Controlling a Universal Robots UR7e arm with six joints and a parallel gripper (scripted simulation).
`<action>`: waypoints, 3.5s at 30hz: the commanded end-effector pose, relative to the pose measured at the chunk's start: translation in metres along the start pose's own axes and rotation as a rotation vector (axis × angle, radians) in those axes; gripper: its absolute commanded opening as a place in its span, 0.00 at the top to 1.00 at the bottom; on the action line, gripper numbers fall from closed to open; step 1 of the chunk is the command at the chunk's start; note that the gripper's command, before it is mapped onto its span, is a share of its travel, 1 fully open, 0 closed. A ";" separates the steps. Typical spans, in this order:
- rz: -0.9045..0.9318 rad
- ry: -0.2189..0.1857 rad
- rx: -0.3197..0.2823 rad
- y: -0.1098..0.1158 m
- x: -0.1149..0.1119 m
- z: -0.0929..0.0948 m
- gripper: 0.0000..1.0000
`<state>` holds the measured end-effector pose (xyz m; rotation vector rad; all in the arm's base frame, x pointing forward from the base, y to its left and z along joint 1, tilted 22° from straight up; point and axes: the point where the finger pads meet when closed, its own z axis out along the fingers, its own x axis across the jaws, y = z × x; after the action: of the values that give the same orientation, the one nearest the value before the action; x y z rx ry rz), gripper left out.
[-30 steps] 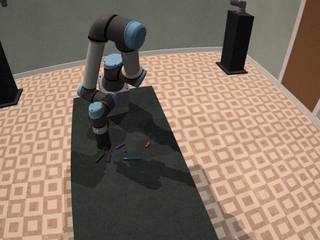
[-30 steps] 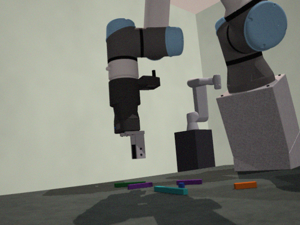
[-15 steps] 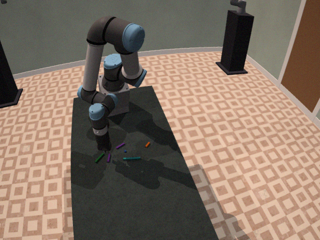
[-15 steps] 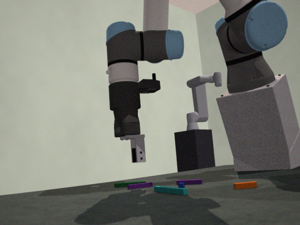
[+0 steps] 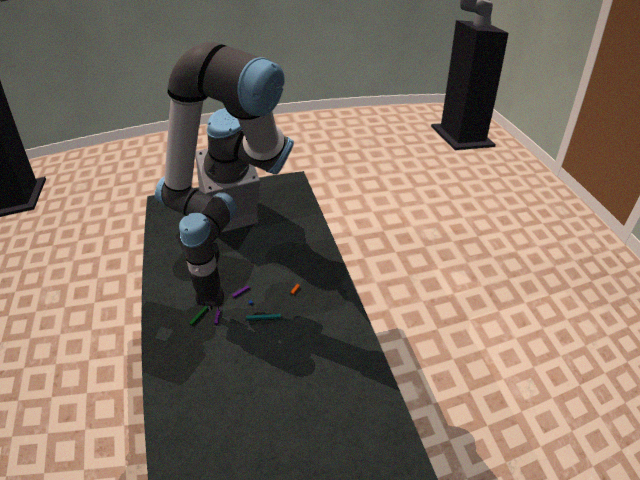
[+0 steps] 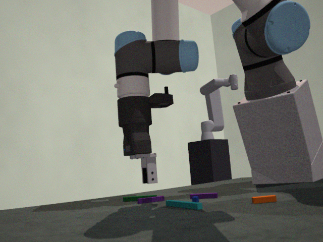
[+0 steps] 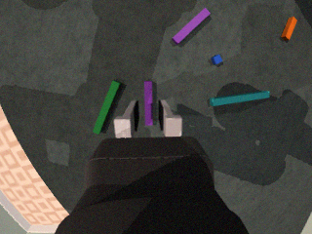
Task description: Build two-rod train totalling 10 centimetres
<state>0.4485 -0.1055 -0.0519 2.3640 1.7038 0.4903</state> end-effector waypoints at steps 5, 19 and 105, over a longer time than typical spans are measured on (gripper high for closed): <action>0.000 0.000 -0.001 0.000 0.000 0.012 0.46; 0.000 0.000 -0.001 0.001 0.000 0.022 0.46; 0.000 0.000 -0.001 0.001 0.000 0.040 0.46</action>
<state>0.4637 -0.1041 -0.0896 2.3642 1.7040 0.4902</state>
